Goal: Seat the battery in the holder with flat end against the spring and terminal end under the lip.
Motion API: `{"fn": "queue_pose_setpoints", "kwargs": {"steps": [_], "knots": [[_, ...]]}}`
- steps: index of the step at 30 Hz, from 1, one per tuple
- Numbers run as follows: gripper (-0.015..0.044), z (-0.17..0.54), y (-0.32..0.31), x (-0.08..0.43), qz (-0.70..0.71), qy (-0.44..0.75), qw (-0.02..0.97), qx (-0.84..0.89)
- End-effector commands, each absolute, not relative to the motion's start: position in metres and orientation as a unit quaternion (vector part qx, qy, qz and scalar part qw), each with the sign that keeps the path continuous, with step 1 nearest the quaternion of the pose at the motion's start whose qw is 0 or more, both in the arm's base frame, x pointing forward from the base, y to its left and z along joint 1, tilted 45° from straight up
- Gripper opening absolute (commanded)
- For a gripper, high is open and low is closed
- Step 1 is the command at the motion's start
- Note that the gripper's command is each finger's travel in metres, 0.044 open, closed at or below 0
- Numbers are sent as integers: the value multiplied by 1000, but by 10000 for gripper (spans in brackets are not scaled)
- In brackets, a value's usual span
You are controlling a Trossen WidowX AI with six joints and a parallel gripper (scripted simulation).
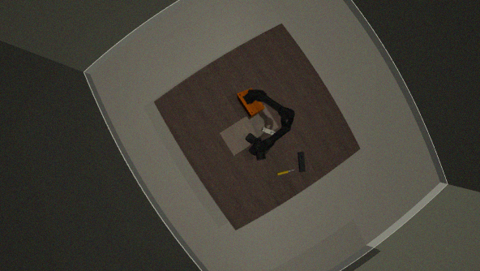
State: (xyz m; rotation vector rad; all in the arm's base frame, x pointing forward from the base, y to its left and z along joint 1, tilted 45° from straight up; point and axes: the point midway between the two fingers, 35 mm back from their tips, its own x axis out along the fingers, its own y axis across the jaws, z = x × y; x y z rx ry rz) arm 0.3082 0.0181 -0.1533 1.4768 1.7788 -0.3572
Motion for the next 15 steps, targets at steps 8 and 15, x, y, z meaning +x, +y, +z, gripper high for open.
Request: {"fn": "queue_pose_setpoints", "kwargs": {"steps": [8, 15], "knots": [[80, -155, 20, 307, -141, 700, 388, 583], [80, -151, 15, 308, -141, 700, 388, 583]]}}
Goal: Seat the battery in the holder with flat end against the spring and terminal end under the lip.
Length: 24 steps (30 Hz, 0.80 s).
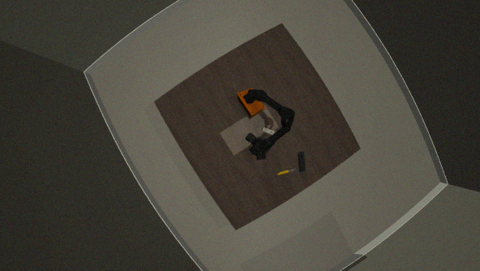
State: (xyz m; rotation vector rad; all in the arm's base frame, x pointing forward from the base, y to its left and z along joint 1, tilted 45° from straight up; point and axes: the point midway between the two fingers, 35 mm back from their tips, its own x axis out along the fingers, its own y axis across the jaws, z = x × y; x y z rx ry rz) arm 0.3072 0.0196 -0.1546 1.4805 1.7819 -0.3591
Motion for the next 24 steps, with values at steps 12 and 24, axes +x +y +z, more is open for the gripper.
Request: {"fn": "queue_pose_setpoints", "kwargs": {"steps": [12, 24], "knots": [[80, -115, -13, 308, -114, 705, 412, 566], [80, -74, 11, 302, 122, 704, 575, 400]]}}
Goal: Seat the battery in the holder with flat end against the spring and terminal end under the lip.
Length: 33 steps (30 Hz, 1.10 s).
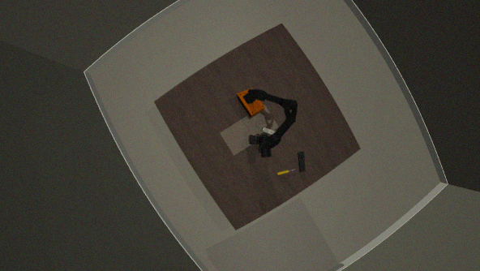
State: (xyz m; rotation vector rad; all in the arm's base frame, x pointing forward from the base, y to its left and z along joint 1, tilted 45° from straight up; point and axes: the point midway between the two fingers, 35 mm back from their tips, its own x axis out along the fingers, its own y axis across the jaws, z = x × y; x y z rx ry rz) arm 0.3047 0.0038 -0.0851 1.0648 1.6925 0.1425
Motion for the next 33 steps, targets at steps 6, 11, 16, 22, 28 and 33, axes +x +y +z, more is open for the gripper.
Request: {"fn": "queue_pose_setpoints", "kwargs": {"steps": [6, 11, 16, 22, 28, 33], "knots": [[80, -55, 23, 295, 238, 673, 633, 299], [80, -40, 34, 289, 329, 634, 669, 208], [80, -26, 44, 281, 414, 581, 691, 113], [80, -14, 53, 273, 482, 525, 701, 25], [80, -15, 53, 273, 480, 527, 700, 27], [80, -24, 60, 272, 482, 554, 679, 12]]}}
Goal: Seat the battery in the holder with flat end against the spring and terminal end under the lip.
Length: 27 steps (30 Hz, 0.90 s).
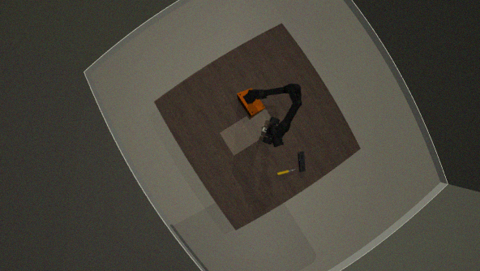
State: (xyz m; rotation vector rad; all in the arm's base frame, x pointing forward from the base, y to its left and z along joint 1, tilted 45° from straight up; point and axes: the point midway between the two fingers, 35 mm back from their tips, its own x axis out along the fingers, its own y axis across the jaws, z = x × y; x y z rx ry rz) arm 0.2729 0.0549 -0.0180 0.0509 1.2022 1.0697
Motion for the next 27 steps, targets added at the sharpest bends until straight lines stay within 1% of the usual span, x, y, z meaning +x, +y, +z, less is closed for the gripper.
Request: {"fn": "queue_pose_setpoints", "kwargs": {"steps": [1, 8, 27], "knots": [[80, -26, 63, 271, 482, 561, 673, 7], [80, -44, 78, 268, 481, 610, 629, -28], [80, -49, 86, 271, 481, 647, 589, -55]]}}
